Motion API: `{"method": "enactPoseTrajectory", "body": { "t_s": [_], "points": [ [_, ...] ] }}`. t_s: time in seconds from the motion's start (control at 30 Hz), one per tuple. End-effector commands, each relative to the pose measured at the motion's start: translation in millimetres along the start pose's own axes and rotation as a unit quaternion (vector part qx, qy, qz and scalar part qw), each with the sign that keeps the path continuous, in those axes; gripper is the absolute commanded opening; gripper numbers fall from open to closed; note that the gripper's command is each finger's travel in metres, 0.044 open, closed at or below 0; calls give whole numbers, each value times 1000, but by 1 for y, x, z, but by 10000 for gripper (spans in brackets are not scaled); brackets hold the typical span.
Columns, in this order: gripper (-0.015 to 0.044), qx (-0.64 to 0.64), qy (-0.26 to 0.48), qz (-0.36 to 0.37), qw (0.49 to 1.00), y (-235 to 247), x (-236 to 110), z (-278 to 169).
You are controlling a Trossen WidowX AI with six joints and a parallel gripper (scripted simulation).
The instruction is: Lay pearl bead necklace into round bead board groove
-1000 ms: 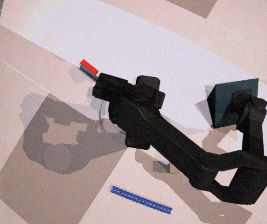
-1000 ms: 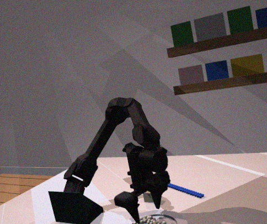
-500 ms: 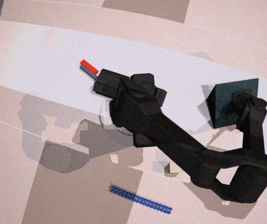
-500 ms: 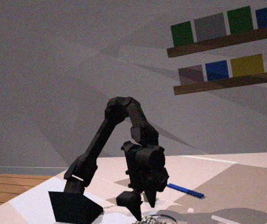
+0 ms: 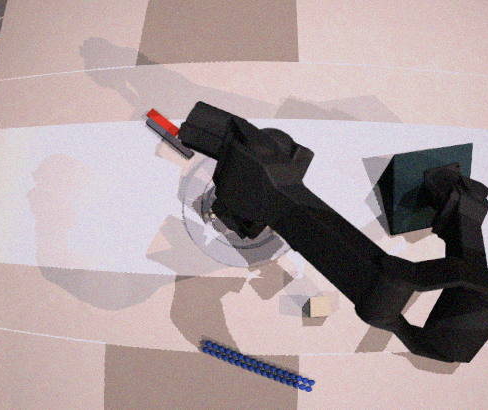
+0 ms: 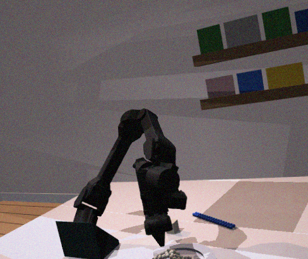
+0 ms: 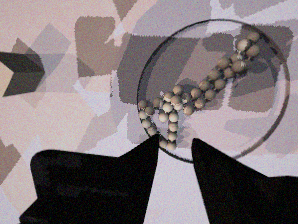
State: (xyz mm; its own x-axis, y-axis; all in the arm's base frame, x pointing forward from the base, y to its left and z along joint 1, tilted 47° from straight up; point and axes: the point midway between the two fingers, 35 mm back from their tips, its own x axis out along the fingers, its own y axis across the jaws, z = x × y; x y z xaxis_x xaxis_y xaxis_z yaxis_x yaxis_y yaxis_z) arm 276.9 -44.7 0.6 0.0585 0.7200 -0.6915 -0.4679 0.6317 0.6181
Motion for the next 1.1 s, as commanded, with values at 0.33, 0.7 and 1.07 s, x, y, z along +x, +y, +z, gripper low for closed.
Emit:
{"method": "enactPoseTrajectory", "body": {
  "t_s": [0.33,0.7,1.07],
  "points": [
    [120,-22,2,-3,1000,-1,8,-1],
    [120,-21,3,-2,1000,-1,24,-1],
    [120,-20,3,0,1000,0,39,-2]
  ]
}}
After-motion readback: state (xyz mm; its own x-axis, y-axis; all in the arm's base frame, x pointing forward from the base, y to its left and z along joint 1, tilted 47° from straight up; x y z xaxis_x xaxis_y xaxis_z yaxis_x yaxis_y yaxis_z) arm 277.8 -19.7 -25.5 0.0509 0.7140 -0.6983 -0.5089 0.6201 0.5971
